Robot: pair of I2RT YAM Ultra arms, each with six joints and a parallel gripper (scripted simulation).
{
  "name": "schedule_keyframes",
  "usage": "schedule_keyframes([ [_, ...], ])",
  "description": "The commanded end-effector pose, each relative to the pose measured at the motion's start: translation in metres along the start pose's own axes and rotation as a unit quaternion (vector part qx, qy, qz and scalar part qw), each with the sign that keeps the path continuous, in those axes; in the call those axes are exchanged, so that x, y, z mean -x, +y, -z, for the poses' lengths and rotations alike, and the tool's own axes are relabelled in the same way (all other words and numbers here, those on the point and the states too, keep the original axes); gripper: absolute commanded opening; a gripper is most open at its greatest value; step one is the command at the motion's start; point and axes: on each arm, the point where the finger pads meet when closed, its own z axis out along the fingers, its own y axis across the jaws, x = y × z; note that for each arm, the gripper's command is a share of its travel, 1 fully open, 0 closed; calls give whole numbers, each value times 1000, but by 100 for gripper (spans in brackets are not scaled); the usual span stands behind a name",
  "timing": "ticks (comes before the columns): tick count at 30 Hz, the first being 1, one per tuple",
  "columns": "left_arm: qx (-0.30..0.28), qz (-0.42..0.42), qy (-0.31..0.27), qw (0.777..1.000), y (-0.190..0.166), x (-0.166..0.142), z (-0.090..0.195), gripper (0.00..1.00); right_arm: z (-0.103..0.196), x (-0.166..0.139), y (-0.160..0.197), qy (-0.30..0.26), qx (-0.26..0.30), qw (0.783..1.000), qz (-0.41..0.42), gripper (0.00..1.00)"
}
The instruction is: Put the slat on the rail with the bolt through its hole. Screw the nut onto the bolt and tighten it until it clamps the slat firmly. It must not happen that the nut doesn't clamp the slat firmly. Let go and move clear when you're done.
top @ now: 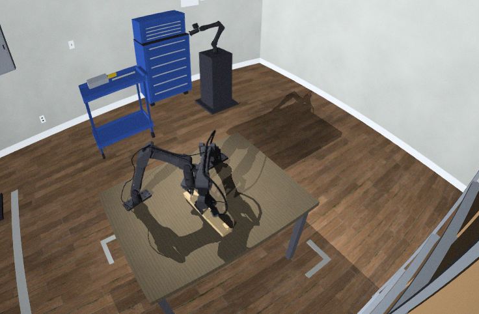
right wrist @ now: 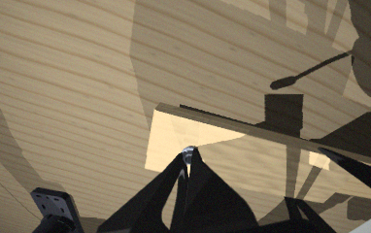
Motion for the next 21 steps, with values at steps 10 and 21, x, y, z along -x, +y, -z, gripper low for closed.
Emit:
schedule_keyframes([
  [10, -5, 0, -5, 1000, -2, 1, 6, 72, 1, 1, -5, -3, -10, 1000, 0, 12],
  [21, -5, 0, -5, 1000, -2, 1, 6, 72, -1, 1, -5, -3, -10, 1000, 0, 12],
])
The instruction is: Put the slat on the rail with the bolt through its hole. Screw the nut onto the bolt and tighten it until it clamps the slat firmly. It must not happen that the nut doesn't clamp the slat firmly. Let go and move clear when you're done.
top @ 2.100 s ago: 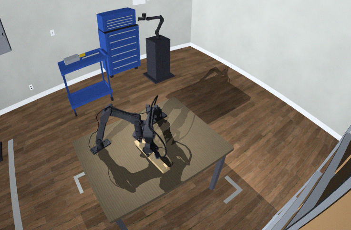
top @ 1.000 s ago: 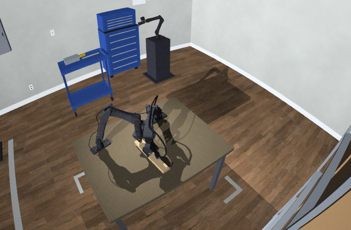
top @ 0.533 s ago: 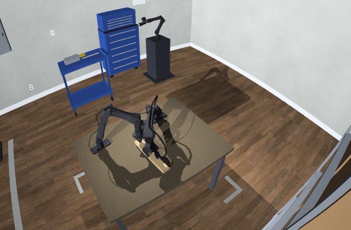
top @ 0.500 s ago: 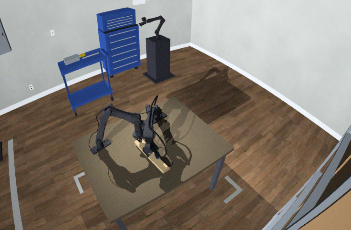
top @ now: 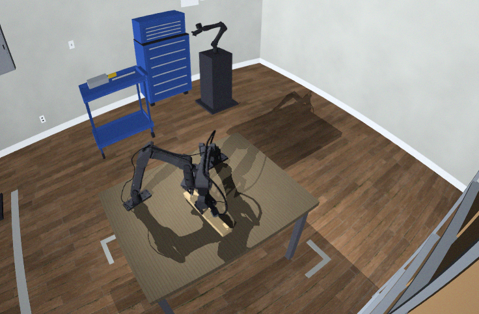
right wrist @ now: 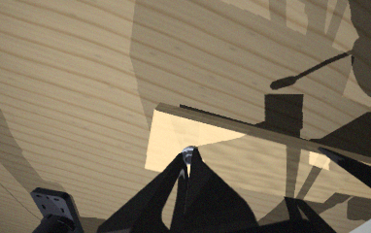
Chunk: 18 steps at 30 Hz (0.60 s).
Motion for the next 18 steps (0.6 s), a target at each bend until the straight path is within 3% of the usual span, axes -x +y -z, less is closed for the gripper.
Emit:
schedule_keyframes([
  [1, -5, 0, -5, 1000, -2, 1, 6, 72, -1, 1, -5, -3, -10, 1000, 0, 12],
  [18, -5, 0, -5, 1000, -2, 1, 6, 72, -3, 1, -5, -3, -9, 1000, 0, 12],
])
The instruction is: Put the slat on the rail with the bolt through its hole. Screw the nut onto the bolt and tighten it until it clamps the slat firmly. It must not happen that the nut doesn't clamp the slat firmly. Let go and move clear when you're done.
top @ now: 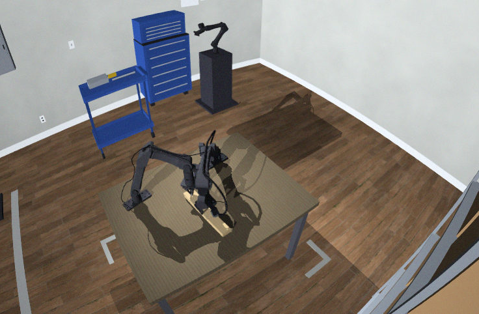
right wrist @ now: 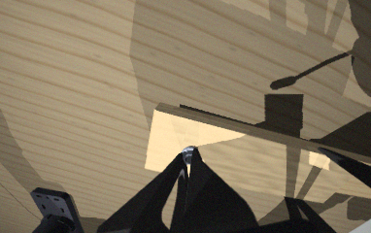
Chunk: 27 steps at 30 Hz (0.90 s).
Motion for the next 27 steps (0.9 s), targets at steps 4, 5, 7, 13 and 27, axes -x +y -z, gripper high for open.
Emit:
schedule_keyframes([
  [4, -5, 0, -5, 1000, -2, 1, 6, 72, -3, 1, -5, -3, -9, 1000, 0, 12],
  [5, -5, 0, -5, 1000, -2, 1, 6, 72, -3, 1, -5, -3, -9, 1000, 0, 12],
  [7, -5, 0, -5, 1000, -2, 1, 6, 72, -4, 1, -5, -3, -9, 1000, 0, 12],
  [13, -5, 0, -5, 1000, -2, 1, 6, 72, -4, 1, -5, -3, -8, 1000, 0, 12],
  [27, -5, 0, -5, 1000, -2, 1, 6, 72, -6, 1, -4, -3, -7, 1000, 0, 12],
])
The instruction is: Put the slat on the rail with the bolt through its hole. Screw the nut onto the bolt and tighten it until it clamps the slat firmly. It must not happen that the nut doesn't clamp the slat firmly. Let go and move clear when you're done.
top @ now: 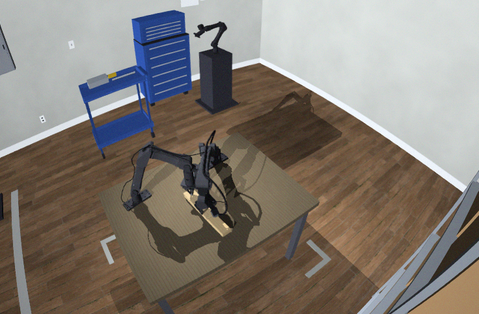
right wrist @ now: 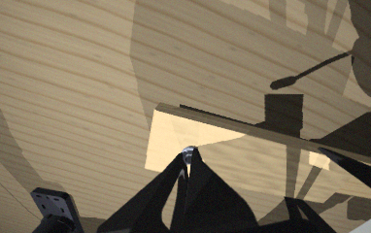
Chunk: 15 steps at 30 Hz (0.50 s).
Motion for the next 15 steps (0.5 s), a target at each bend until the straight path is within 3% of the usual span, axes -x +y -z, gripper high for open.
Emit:
schedule_keyframes([
  [1, -5, 0, -5, 1000, -2, 1, 6, 72, -6, 1, -4, -3, -7, 1000, 0, 12],
  [11, -5, 0, -5, 1000, -2, 1, 6, 72, -7, 1, -5, -3, -7, 1000, -13, 12],
  [15, -5, 0, -5, 1000, -2, 1, 6, 72, -7, 1, -5, -4, -7, 996, -89, 12],
])
